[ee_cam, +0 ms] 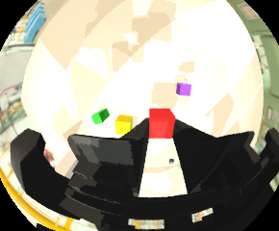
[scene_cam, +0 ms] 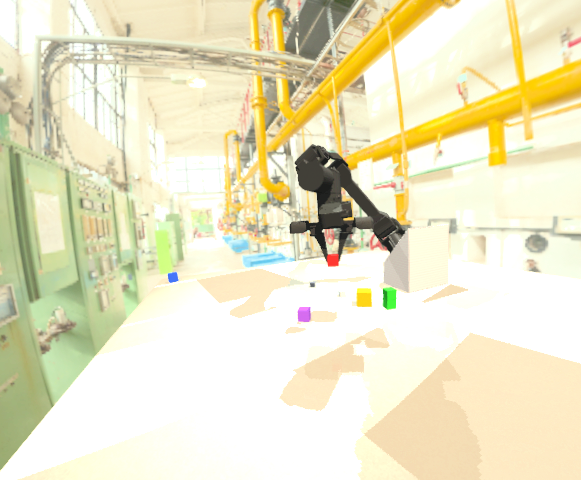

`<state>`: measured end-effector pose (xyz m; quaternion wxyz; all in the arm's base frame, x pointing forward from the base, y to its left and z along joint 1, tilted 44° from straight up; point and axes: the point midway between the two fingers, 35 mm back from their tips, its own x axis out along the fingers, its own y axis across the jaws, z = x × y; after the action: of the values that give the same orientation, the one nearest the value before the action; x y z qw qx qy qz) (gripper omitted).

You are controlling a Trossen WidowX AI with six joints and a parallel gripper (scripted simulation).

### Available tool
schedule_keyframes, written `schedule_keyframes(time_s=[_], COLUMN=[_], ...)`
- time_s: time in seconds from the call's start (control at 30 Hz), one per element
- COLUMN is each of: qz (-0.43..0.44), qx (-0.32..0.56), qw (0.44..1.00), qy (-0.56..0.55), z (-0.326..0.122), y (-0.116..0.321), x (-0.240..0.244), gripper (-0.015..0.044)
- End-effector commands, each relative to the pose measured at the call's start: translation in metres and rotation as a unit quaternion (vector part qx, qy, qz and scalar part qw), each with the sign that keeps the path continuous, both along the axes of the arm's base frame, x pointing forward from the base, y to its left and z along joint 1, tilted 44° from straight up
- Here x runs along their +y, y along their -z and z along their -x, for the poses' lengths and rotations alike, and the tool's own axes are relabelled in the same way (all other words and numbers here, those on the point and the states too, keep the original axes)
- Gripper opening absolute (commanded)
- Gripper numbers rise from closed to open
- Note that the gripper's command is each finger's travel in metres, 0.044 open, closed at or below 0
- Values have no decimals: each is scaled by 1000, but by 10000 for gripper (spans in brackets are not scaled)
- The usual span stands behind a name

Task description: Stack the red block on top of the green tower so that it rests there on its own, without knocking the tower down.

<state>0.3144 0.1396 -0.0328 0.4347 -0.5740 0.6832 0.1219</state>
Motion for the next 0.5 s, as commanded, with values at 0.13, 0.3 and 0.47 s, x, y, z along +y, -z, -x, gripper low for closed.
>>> schedule_keyframes(time_s=[0.13, 0.3, 0.47], qz=[-5, -5, -3], qx=[-1, 0, 1], qw=[1000, 1000, 1000], qy=[4, 4, 5], z=[42, 69, 97], y=[8, 14, 19], x=[11, 14, 14], gripper=[0, 0, 0])
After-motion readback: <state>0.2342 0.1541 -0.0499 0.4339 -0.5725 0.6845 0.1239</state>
